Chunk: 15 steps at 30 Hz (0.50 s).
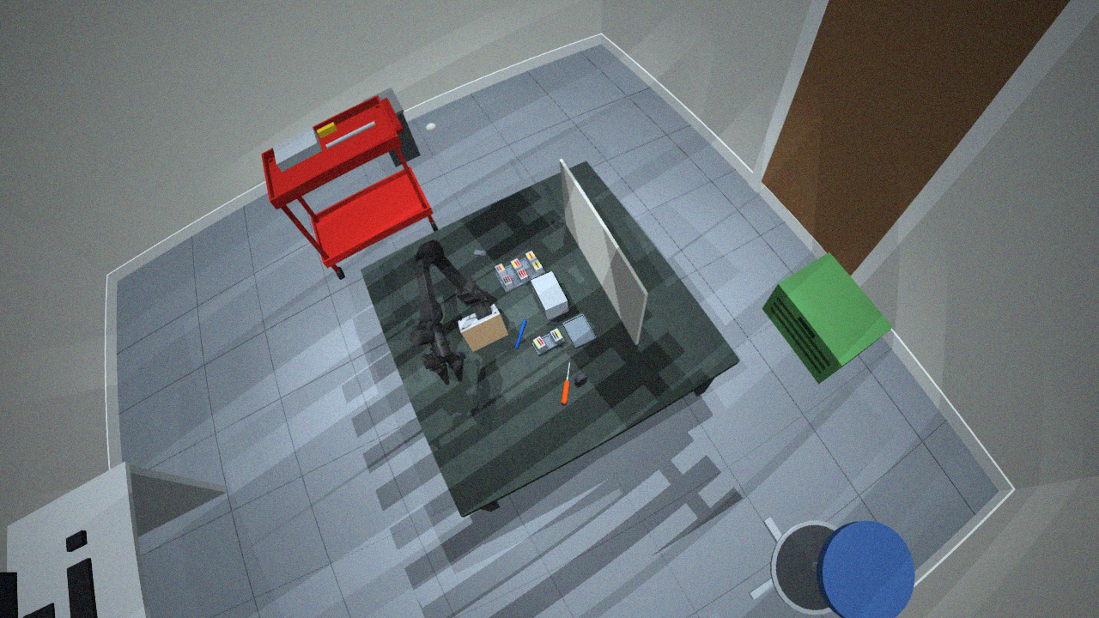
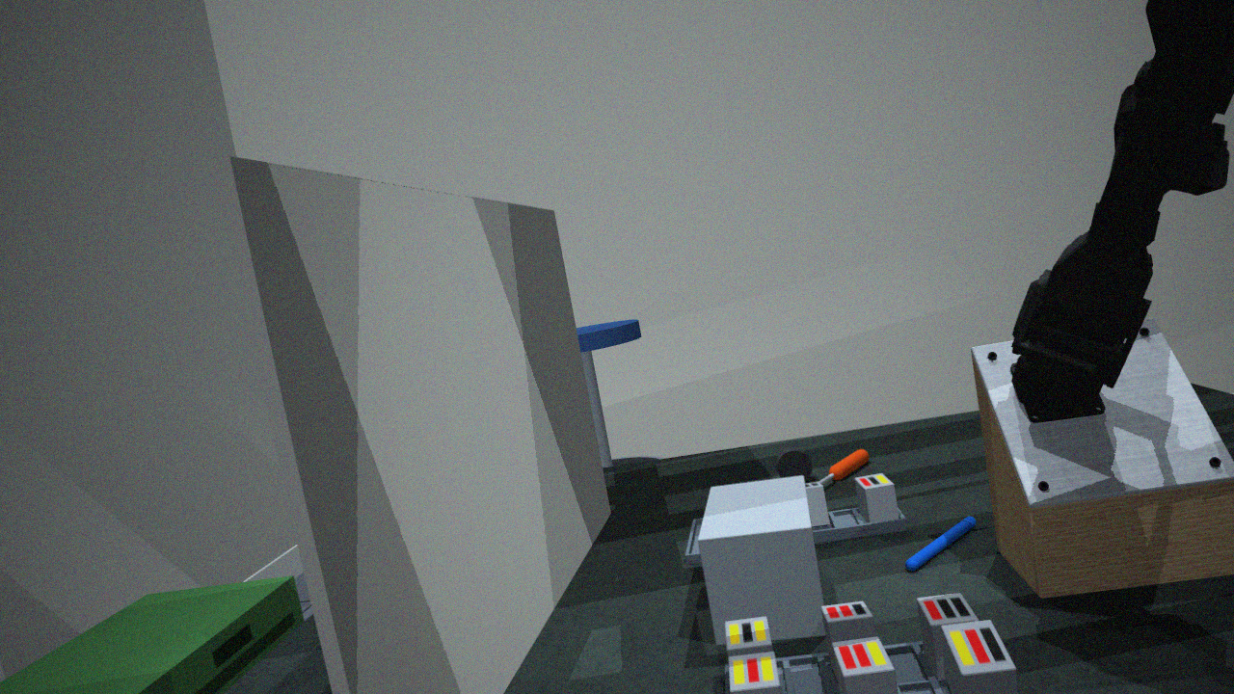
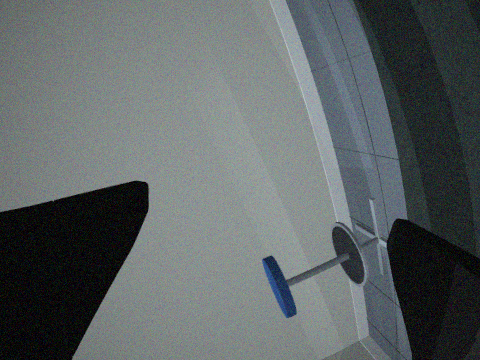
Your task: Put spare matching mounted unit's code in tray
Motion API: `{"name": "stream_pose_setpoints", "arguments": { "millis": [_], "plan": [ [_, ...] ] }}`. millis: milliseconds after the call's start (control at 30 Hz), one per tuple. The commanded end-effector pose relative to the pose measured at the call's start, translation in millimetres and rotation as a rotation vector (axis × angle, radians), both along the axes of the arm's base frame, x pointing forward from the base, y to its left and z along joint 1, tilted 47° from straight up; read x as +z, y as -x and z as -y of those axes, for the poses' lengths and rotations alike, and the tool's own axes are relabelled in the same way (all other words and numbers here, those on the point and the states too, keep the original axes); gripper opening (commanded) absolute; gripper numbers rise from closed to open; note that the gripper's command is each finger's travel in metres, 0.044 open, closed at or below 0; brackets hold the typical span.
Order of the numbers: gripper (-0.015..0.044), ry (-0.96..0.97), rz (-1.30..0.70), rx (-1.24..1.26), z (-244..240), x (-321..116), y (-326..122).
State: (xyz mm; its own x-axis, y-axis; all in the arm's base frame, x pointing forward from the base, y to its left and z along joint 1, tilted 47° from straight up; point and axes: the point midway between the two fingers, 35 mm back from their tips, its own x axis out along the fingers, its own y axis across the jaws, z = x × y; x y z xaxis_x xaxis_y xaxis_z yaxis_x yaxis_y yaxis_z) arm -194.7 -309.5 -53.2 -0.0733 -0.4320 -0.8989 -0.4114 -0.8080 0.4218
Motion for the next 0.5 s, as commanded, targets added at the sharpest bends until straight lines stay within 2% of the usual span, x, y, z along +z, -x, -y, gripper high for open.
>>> {"name": "stream_pose_setpoints", "arguments": {
  "millis": [0, 233, 467],
  "plan": [
    [0.0426, 0.000, 0.000, 0.000, 0, 0, 0],
    [0.0440, -0.006, 0.000, 0.058, 7, 0, -10],
    [0.0440, -0.048, 0.002, 0.651, 55, 8, -123]
  ]
}}
